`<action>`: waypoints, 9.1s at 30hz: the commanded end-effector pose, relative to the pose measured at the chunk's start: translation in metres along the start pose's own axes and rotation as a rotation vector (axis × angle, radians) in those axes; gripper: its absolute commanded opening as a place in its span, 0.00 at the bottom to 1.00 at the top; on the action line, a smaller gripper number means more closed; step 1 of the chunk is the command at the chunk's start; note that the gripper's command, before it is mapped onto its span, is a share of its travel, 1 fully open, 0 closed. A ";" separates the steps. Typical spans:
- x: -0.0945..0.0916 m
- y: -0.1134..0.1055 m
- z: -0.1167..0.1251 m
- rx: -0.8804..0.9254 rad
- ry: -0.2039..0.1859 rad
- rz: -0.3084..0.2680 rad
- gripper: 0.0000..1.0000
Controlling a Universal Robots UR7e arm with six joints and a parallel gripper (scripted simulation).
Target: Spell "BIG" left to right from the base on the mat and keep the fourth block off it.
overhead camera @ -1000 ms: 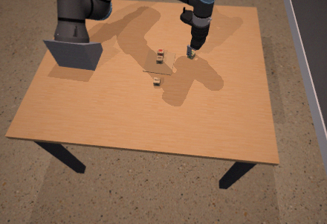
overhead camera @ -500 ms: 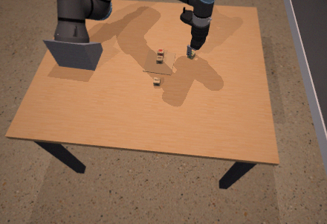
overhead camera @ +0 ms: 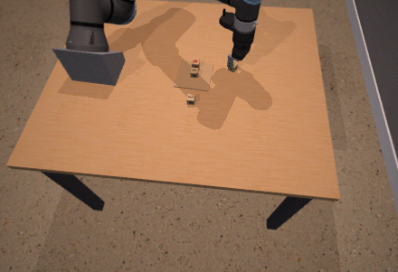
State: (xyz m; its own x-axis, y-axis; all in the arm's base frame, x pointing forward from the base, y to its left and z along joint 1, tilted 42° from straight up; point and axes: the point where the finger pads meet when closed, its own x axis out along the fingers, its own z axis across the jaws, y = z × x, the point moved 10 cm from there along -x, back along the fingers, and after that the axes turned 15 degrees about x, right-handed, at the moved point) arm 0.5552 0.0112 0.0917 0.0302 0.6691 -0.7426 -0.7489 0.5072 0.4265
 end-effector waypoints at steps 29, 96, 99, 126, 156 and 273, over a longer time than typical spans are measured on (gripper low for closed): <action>0.001 0.001 0.000 0.001 0.000 0.002 1.00; 0.038 0.001 -0.001 0.001 0.000 0.002 1.00; 0.038 0.001 -0.001 0.001 0.000 0.002 1.00; 0.038 0.001 -0.001 0.001 0.000 0.002 0.87; 0.038 0.001 -0.001 0.001 0.000 0.002 0.57; -0.067 0.047 -0.174 1.068 0.000 0.002 0.57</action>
State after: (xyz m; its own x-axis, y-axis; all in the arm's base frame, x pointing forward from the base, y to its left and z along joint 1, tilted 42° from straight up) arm 0.4026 -0.1034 0.0701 0.0276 0.6729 -0.7392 0.2179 0.7176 0.6614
